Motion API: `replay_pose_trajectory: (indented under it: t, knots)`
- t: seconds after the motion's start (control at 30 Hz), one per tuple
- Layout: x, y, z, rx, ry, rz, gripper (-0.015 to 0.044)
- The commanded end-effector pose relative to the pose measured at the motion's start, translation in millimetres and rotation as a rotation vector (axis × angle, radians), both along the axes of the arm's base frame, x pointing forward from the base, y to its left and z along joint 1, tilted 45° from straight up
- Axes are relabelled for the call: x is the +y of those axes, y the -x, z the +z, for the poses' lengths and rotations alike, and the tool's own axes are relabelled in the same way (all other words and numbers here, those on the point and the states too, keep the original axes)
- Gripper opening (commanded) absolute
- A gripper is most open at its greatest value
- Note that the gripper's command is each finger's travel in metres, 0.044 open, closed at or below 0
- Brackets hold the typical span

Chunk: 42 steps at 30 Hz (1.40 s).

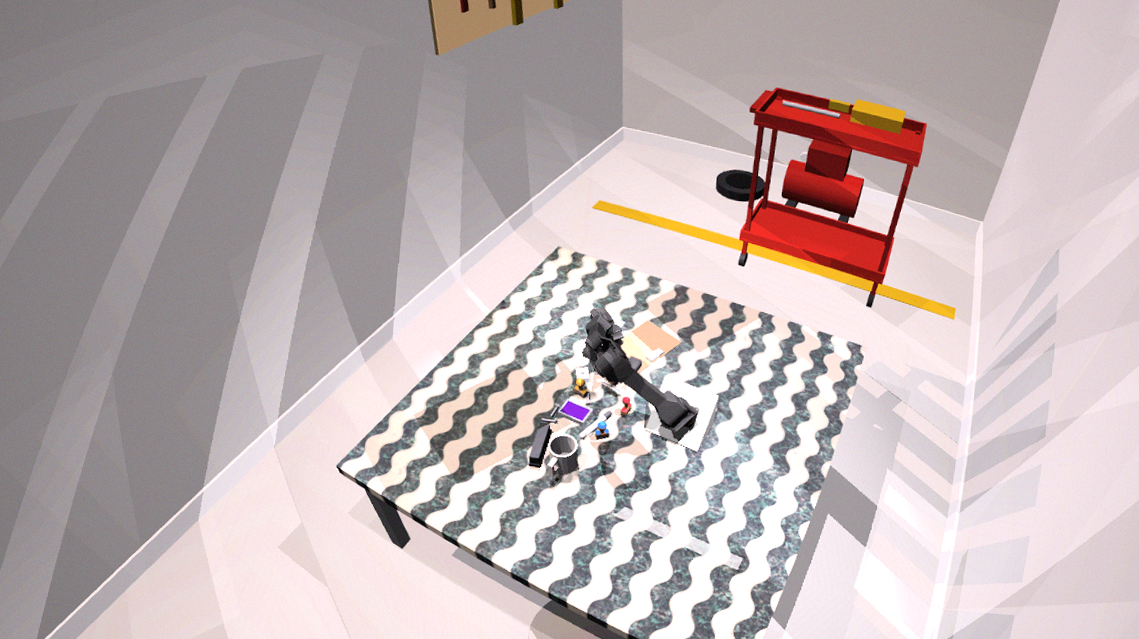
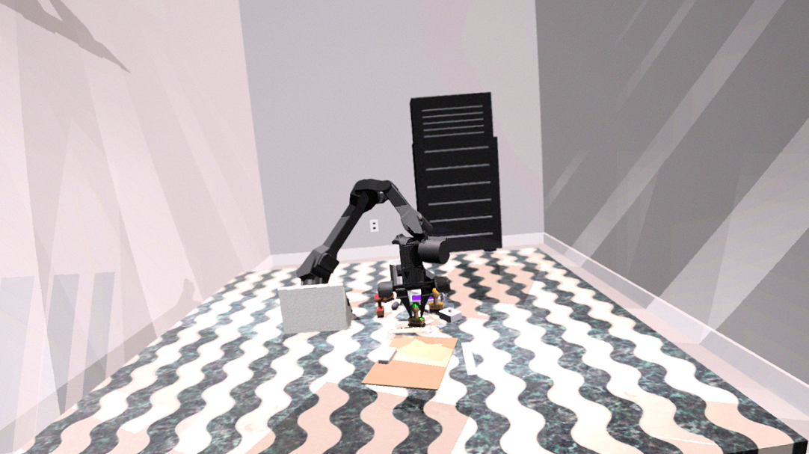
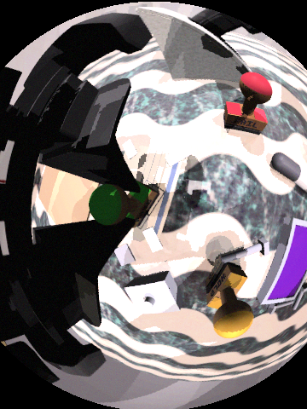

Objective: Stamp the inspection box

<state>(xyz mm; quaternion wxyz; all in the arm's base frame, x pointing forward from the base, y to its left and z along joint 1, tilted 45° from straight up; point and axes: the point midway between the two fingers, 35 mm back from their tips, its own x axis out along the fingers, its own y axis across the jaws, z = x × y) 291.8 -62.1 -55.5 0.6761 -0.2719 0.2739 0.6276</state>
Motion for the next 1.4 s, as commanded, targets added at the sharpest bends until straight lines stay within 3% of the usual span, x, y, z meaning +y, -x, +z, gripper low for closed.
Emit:
replay_pose_trajectory:
  t: [0.0,1.37]
  knots:
    - [3.0,-0.3,-1.6,0.002,-0.005,0.0,0.0]
    - [-4.9,0.3,6.1,0.002,-0.005,0.0,0.0]
